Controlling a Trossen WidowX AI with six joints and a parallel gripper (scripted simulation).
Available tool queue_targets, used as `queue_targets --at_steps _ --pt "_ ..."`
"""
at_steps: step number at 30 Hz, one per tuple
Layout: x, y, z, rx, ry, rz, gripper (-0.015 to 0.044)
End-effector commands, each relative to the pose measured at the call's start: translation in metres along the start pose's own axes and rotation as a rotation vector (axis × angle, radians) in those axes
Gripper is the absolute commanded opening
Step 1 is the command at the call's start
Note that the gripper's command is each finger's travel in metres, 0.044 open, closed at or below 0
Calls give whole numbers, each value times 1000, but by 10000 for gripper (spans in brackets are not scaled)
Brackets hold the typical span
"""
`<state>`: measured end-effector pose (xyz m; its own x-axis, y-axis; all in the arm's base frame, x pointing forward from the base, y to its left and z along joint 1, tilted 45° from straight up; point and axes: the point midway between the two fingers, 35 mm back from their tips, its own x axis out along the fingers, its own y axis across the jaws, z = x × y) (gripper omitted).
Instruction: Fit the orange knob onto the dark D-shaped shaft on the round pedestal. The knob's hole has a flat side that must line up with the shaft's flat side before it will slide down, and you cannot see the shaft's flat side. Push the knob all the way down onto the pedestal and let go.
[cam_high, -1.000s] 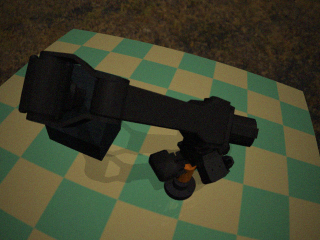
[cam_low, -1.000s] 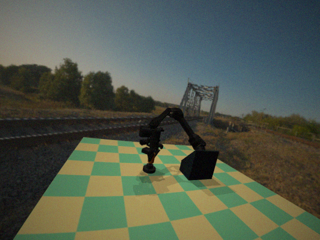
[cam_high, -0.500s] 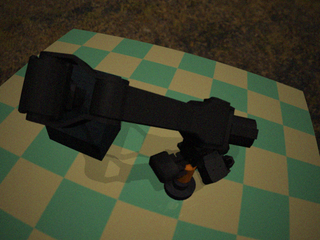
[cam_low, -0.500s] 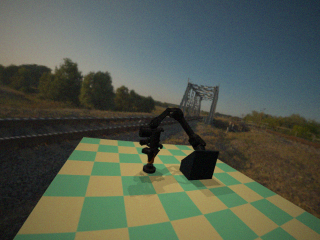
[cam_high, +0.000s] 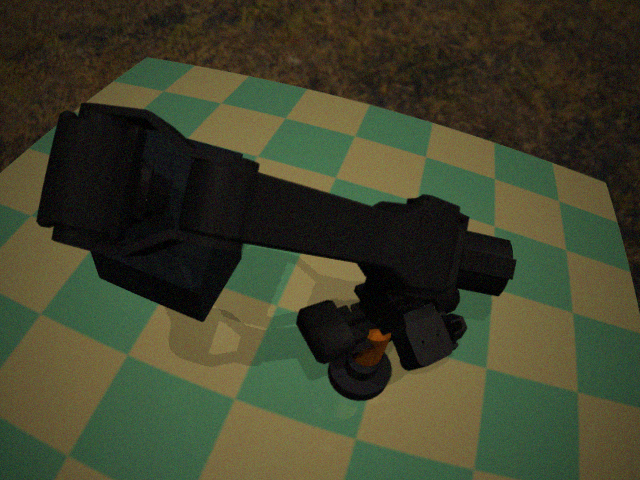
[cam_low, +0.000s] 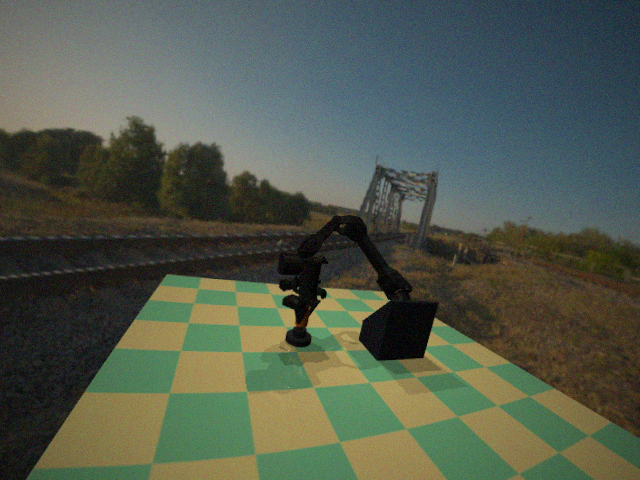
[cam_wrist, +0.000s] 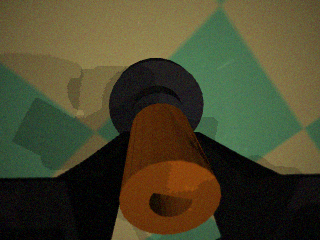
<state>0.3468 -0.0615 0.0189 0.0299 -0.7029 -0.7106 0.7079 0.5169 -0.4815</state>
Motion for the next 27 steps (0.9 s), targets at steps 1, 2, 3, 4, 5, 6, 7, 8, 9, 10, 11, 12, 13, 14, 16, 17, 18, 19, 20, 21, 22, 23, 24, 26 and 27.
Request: queue_targets --at_steps 1,2,3,4,5,6,7,8,9,10,11,12,13,14,16,17,18,19,20,21,22,23,24,26,27 --pt "0 0 0 -7 1 1 0" --pt "0 0 0 -19 1 1 0" --pt "0 0 0 -34 1 1 0" --pt "0 0 0 -41 1 1 0" --pt "0 0 0 -52 1 1 0" --pt "1 0 0 -68 0 1 0" --pt "1 0 0 -75 0 1 0" --pt "1 0 0 -75 0 1 0" --pt "1 0 0 -72 0 1 0" --pt "1 0 0 -64 0 1 0" --pt "0 1 0 -56 0 1 0" --pt "0 1 0 -49 0 1 0" --pt "1 1 0 -46 0 1 0" --pt "1 1 0 -46 0 1 0" --pt "1 1 0 -46 0 1 0" --pt "1 1 0 -51 0 1 0" --pt "1 1 0 -59 0 1 0" --pt "1 1 0 -70 0 1 0" --pt "1 1 0 -83 0 1 0" --pt "1 1 0 -87 0 1 0" --pt "1 1 0 -87 0 1 0" --pt "1 1 0 -83 0 1 0" --pt "1 1 0 -77 0 1 0" --pt "1 1 0 -57 0 1 0" --pt "1 1 0 -49 0 1 0"
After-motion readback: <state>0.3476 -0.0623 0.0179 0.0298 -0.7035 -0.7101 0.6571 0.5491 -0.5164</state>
